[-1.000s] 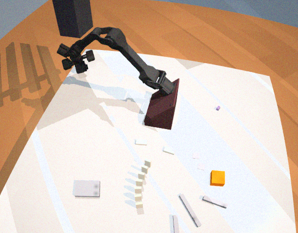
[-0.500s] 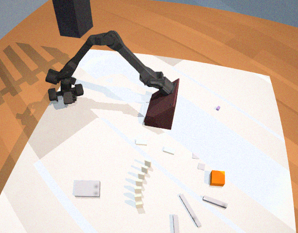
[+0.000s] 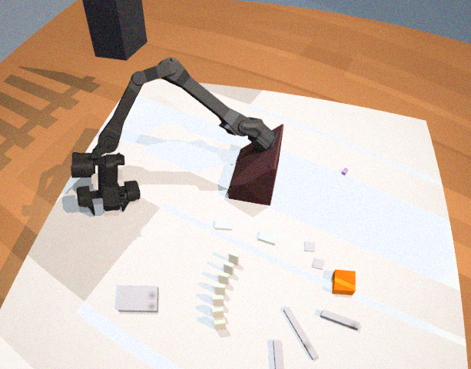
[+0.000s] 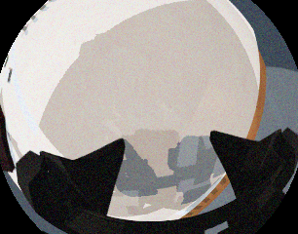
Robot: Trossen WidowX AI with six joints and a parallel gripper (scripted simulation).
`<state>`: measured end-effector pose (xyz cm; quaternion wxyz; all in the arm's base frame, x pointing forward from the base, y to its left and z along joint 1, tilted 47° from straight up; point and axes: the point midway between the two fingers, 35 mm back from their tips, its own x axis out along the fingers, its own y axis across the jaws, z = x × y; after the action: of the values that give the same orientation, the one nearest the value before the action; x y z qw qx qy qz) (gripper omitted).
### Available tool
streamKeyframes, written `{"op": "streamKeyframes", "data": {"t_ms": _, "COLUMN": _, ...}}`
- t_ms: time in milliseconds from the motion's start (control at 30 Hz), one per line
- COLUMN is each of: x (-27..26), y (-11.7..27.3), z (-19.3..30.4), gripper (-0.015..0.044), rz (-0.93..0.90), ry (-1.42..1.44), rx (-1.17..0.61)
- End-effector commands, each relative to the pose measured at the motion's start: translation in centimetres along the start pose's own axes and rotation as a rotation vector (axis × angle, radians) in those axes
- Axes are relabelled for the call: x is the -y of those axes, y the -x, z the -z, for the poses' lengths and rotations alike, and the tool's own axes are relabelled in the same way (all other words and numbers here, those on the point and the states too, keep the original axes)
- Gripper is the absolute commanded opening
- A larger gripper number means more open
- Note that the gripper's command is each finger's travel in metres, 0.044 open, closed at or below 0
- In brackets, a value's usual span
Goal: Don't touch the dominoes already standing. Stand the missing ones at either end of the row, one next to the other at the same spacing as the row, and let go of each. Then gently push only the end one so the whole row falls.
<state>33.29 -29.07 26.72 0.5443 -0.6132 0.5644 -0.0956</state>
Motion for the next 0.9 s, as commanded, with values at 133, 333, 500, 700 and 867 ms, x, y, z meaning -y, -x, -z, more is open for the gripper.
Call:
{"op": "streamKeyframes", "data": {"t_ms": 133, "x": -6.3, "y": 1.1, "z": -12.4, "gripper": 0.044, "rz": -0.141, "ry": 0.111, "rx": 0.175}}
{"op": "streamKeyframes", "data": {"t_ms": 333, "x": -12.5, "y": 4.4, "z": -20.7, "gripper": 0.044, "rz": -0.242, "ry": 0.229, "rx": 0.265}}
{"op": "streamKeyframes", "data": {"t_ms": 500, "x": -18.5, "y": 8.1, "z": -25.9, "gripper": 0.044, "rz": -0.308, "ry": 0.347, "rx": 0.299}}
{"op": "streamKeyframes", "data": {"t_ms": 700, "x": -28.0, "y": 12.5, "z": -29.1, "gripper": 0.044, "rz": -0.363, "ry": 0.532, "rx": 0.252}}
{"op": "streamKeyframes", "data": {"t_ms": 867, "x": -35.4, "y": 15.4, "z": -28.8, "gripper": 0.044, "rz": -0.338, "ry": 0.696, "rx": 0.165}}
